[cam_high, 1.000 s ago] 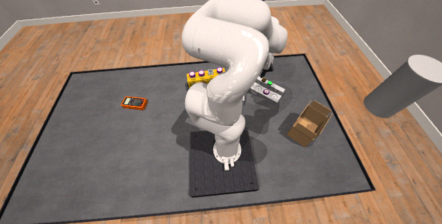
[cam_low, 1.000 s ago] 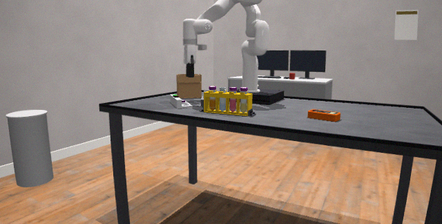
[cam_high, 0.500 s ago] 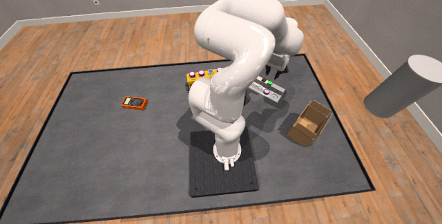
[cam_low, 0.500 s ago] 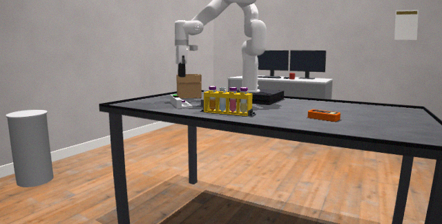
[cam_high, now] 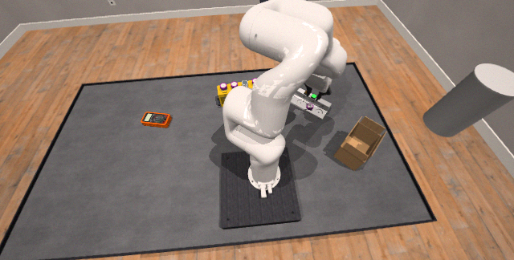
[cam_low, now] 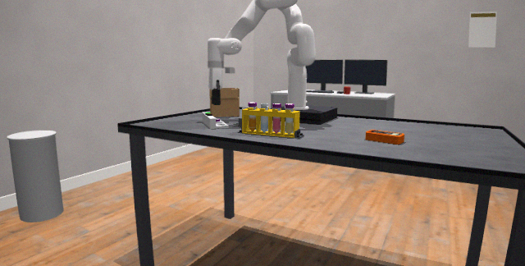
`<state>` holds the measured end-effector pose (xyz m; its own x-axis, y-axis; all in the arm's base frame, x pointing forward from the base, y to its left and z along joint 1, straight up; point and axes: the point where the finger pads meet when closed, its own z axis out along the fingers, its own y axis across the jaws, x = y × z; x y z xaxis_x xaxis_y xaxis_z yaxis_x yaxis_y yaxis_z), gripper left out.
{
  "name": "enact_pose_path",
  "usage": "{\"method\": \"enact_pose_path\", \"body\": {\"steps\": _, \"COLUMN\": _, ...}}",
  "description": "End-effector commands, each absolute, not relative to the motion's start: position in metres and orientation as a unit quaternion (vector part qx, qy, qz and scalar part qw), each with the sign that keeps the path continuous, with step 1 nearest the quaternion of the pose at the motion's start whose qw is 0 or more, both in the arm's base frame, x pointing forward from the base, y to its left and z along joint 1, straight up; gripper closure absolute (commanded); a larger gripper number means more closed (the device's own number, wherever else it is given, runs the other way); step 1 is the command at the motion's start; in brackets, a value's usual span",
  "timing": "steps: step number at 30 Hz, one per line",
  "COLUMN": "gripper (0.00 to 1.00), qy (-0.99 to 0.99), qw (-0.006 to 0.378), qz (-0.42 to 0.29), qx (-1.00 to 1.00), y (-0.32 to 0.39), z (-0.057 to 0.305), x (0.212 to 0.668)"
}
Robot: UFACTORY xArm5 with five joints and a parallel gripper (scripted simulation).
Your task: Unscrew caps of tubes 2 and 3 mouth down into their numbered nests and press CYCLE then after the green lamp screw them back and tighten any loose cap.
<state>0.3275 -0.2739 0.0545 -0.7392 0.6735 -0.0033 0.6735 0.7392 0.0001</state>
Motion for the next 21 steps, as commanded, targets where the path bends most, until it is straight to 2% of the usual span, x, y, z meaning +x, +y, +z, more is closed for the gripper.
{"method": "enact_pose_path", "body": {"steps": 1, "gripper": 0.54, "qy": 0.933, "qw": 0.003, "qz": 0.003, "qx": 0.361, "y": -0.274, "z": 0.040, "x": 0.328}}
{"method": "enact_pose_path", "body": {"steps": 11, "gripper": 0.54, "qy": 0.933, "qw": 0.003, "qz": 0.003, "qx": 0.361, "y": -0.274, "z": -0.010, "x": 0.329}}
{"method": "enact_pose_path", "body": {"steps": 21, "gripper": 0.54, "qy": 0.933, "qw": 0.003, "qz": 0.003, "qx": 0.361, "y": -0.274, "z": -0.012, "x": 0.329}}
